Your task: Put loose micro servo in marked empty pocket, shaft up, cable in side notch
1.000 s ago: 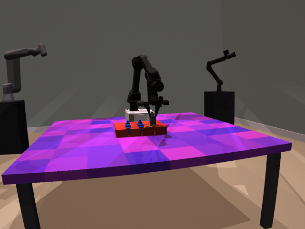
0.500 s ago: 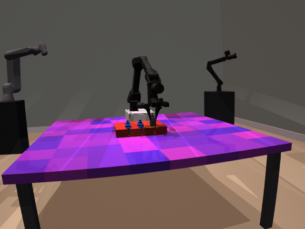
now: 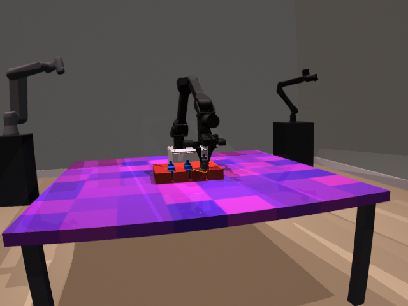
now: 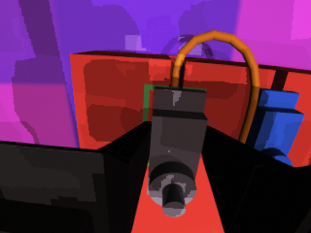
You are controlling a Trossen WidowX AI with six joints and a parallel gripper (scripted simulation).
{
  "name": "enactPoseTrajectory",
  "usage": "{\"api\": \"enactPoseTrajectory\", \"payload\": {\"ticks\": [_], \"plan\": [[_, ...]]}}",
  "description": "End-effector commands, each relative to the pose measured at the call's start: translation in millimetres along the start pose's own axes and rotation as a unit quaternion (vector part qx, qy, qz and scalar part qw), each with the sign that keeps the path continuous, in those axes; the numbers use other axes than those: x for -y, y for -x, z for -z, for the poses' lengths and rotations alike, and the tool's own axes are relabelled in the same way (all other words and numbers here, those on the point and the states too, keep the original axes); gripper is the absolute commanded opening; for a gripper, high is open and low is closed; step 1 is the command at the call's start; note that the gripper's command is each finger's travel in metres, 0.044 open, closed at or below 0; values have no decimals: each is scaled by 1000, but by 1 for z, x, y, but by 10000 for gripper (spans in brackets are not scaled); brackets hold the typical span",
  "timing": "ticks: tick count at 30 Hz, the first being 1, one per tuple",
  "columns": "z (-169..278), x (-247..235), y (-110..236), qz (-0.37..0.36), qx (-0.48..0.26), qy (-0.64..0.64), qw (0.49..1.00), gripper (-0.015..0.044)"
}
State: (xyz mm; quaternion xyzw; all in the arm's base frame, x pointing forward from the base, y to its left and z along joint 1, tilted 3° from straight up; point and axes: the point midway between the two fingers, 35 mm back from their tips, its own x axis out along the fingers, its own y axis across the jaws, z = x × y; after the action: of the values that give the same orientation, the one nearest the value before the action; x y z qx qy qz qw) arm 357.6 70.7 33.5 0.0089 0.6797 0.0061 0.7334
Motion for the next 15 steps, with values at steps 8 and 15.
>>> {"api": "enactPoseTrajectory", "payload": {"ticks": [8, 15], "plan": [[0, 0, -10, 0, 0, 1, 1000, 0], [0, 0, -15, 0, 0, 1, 1000, 0]]}}
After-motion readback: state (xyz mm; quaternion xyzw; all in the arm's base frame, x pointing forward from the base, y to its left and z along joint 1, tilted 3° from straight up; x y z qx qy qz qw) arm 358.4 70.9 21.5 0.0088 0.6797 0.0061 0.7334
